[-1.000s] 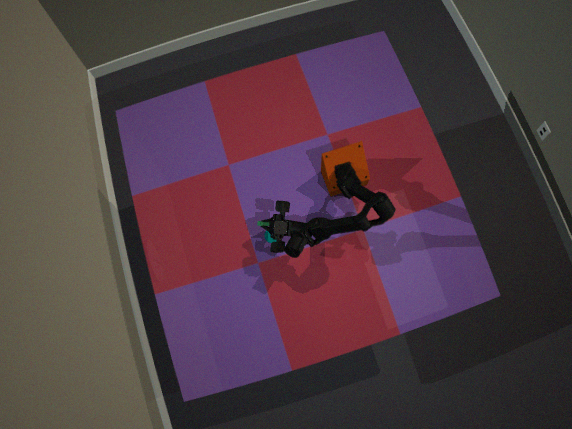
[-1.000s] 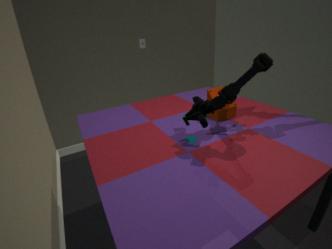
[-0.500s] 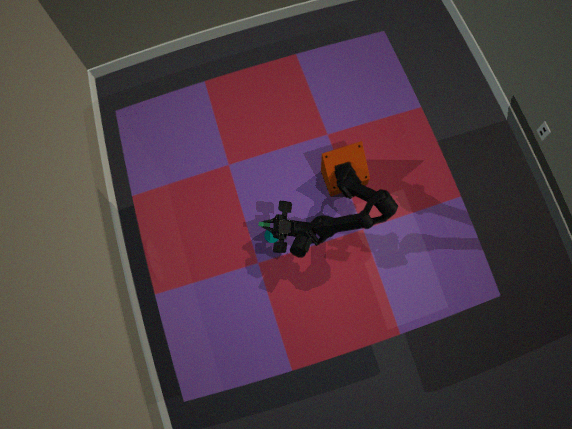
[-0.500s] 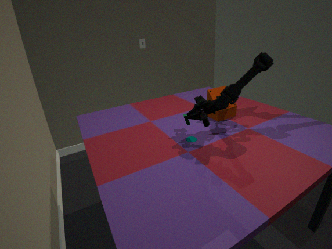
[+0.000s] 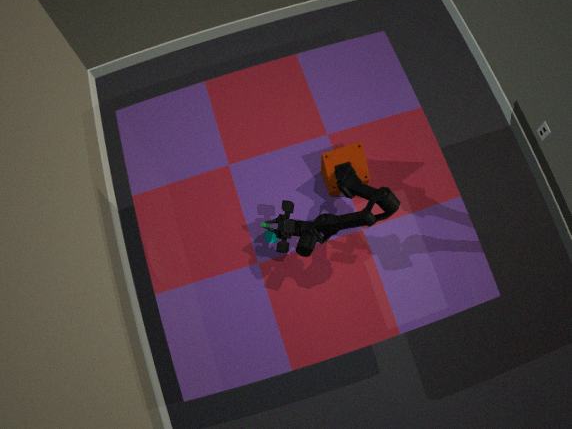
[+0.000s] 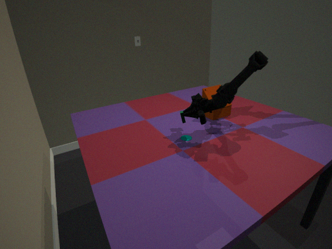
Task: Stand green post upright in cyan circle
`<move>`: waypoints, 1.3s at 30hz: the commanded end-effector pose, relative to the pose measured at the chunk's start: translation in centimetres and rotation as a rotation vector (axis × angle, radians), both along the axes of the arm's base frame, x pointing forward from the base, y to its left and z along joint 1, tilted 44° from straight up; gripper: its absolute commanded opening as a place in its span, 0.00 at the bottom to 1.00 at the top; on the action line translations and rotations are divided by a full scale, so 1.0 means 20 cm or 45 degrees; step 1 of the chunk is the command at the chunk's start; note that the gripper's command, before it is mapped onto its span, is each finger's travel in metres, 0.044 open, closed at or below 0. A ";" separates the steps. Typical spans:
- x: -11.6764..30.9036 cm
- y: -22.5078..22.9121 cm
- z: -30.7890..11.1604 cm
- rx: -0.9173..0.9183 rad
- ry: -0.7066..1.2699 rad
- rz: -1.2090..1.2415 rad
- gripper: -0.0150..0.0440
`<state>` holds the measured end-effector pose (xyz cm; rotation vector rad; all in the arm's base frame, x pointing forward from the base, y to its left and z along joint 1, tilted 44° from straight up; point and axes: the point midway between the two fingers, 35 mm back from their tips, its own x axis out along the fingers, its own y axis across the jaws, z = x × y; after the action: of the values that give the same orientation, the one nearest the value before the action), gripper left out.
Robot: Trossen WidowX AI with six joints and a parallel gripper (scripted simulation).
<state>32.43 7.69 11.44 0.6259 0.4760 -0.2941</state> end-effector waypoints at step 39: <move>-0.10 -0.03 0.10 0.134 -0.284 -0.167 0.29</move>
<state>30.44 7.15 13.13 0.7761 0.2505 -0.3176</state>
